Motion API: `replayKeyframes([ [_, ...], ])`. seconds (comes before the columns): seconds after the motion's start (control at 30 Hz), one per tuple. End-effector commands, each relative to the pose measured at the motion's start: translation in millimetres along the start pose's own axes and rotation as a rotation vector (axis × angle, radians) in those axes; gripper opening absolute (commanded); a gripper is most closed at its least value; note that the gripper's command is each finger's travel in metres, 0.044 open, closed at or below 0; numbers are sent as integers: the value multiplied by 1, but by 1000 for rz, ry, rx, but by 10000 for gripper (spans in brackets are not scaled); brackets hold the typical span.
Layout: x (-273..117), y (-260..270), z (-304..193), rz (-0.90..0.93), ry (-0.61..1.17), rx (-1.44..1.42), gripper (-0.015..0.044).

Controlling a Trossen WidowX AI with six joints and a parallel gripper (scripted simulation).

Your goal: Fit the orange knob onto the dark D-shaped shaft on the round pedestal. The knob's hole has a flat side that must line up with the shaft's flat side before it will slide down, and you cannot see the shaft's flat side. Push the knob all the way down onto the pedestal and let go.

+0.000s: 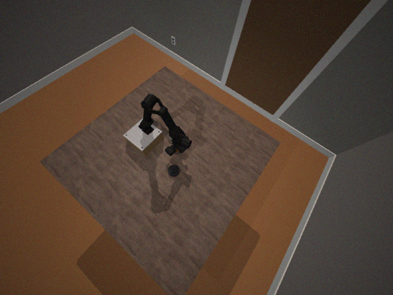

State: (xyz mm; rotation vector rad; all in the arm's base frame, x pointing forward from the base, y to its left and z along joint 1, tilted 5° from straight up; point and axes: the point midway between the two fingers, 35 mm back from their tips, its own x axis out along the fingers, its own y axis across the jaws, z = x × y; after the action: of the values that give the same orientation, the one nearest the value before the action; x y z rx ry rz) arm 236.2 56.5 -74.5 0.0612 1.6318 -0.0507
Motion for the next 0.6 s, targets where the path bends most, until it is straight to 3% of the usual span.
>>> replayKeyframes([
  [0.0, 0, 0, 0, -2, 0, 4, 144],
  [0.2, -24, 1, 8, -2, -1, 4, 0],
  [0.57, -111, 1, 13, -2, -2, 4, 0],
])
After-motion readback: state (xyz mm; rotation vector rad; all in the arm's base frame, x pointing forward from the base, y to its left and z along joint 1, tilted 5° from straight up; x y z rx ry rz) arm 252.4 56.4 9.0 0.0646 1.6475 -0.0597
